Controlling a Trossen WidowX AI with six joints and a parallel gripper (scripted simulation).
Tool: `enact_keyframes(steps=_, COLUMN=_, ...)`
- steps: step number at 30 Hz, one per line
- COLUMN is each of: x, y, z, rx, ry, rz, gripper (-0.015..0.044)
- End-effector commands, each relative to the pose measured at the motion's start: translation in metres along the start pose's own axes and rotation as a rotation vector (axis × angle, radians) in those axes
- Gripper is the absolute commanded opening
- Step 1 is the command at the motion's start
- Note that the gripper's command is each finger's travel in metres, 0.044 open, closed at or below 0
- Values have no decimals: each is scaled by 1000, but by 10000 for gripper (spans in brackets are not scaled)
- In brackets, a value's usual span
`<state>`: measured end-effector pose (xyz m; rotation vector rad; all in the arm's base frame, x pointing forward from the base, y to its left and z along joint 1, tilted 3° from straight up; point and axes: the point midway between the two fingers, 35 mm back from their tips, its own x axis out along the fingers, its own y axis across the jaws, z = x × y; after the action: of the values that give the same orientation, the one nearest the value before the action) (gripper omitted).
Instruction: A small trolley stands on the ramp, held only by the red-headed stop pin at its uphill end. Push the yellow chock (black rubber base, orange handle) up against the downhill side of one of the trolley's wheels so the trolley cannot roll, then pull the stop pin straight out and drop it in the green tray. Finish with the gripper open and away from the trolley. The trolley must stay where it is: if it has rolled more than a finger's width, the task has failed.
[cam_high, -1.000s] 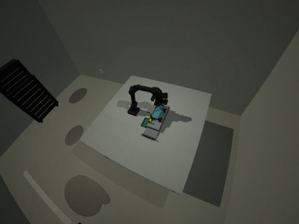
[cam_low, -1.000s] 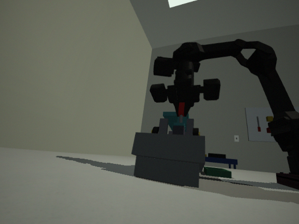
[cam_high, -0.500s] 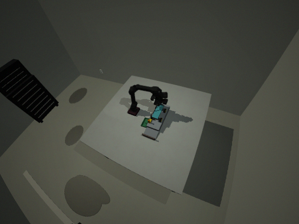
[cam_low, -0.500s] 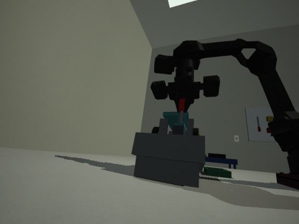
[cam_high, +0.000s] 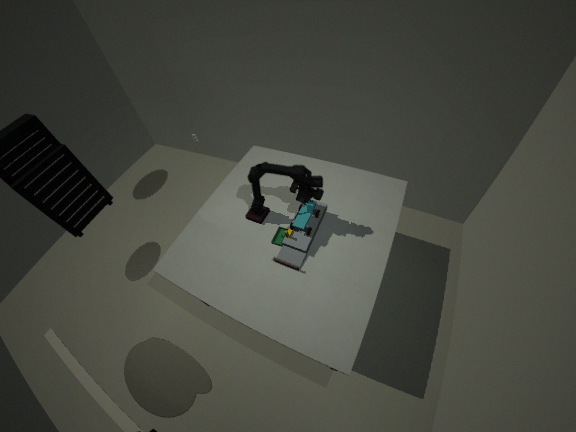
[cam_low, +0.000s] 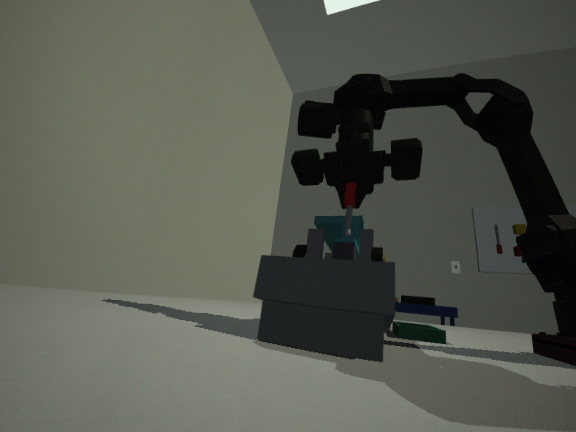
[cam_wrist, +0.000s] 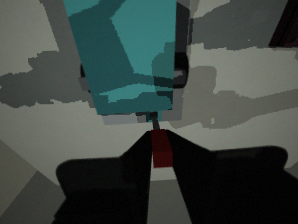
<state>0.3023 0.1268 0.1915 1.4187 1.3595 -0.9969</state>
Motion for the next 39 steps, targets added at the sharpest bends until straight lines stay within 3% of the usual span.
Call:
enact_keyframes(steps=1, x=-3, y=0, z=-3, rx=-3, ry=7, rz=0, gripper=0)
enact_keyframes(steps=24, x=-2, y=0, z=-35, rx=-3, ry=10, rz=0, gripper=0)
enact_keyframes(steps=39, x=1, y=-49, z=-34, rx=-2, ry=10, rz=-4, gripper=0)
